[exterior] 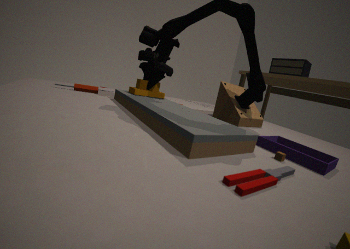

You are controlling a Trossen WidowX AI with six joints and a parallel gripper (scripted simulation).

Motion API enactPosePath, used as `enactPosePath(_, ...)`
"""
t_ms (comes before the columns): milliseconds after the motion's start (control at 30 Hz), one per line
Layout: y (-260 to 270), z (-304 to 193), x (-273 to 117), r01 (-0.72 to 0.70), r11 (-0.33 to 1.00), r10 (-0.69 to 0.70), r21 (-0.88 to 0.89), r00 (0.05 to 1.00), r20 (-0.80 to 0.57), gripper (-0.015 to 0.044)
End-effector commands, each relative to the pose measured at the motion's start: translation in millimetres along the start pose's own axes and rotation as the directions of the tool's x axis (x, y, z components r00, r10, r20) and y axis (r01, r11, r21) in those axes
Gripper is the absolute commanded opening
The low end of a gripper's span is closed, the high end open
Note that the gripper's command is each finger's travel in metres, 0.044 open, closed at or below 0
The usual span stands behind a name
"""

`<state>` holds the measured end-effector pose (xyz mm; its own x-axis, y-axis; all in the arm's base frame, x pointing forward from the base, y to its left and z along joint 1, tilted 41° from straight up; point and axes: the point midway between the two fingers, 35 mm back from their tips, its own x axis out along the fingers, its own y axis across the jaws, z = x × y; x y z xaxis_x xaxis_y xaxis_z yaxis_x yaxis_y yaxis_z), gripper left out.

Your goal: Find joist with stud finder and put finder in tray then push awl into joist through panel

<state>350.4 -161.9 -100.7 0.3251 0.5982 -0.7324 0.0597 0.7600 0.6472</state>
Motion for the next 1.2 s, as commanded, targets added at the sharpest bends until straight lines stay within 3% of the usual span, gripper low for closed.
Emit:
enactPosePath(0, -15.3, -0.9, -0.3, 0.005, 1.0, -0.005, -0.001, 1.0, -0.001, 0.0)
enactPosePath(633, -24.9, 1.6, -5.1, 0.004, 1.0, -0.004, 0.001, 1.0, 0.001, 0.0)
enactPosePath(1167, -30.3, 23.6, -79.7, 0.009, 1.0, -0.009, -0.001, 1.0, -0.002, 0.0)
